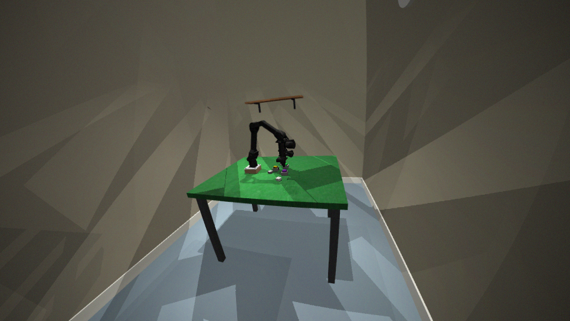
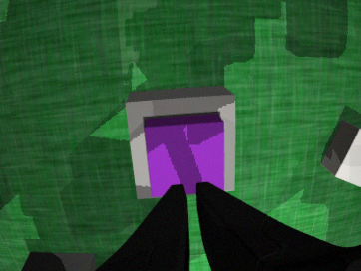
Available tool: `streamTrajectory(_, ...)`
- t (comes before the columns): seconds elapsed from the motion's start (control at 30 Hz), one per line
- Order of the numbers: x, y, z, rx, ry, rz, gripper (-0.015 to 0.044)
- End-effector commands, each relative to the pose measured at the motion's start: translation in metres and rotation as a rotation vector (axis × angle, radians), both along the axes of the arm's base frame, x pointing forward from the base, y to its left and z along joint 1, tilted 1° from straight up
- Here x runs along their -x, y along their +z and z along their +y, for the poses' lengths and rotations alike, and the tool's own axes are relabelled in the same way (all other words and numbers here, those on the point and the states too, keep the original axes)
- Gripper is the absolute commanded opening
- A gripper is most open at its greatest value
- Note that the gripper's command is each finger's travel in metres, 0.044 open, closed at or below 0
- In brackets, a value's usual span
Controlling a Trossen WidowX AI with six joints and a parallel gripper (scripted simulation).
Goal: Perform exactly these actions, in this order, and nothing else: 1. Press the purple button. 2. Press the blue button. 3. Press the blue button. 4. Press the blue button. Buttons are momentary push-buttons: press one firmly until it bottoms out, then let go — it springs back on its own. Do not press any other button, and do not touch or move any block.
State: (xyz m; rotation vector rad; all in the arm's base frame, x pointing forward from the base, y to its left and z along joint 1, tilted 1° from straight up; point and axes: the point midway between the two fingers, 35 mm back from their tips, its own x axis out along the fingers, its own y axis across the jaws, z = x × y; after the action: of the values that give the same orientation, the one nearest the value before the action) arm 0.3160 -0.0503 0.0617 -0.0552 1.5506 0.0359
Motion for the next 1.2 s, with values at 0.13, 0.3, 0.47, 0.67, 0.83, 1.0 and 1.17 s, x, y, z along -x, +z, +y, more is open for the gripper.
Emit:
streamTrajectory(0.13,0.001,0.061,0.0,0.007,0.005,-0.007,0.002)
streamTrajectory(0.3,0.0,0.061,0.01,0.006,0.005,-0.007,0.002)
streamTrajectory(0.47,0.007,0.06,0.082,-0.001,0.005,-0.006,0.002)
streamTrajectory(0.67,0.037,0.058,0.164,-0.008,0.005,-0.004,0.002)
streamTrajectory(0.83,0.078,0.057,0.222,-0.012,0.005,0.0,0.002)
streamTrajectory(1.0,0.092,0.057,0.237,-0.013,0.005,0.001,0.002)
streamTrajectory(1.17,0.09,0.033,0.238,-0.013,0.005,0.001,0.002)
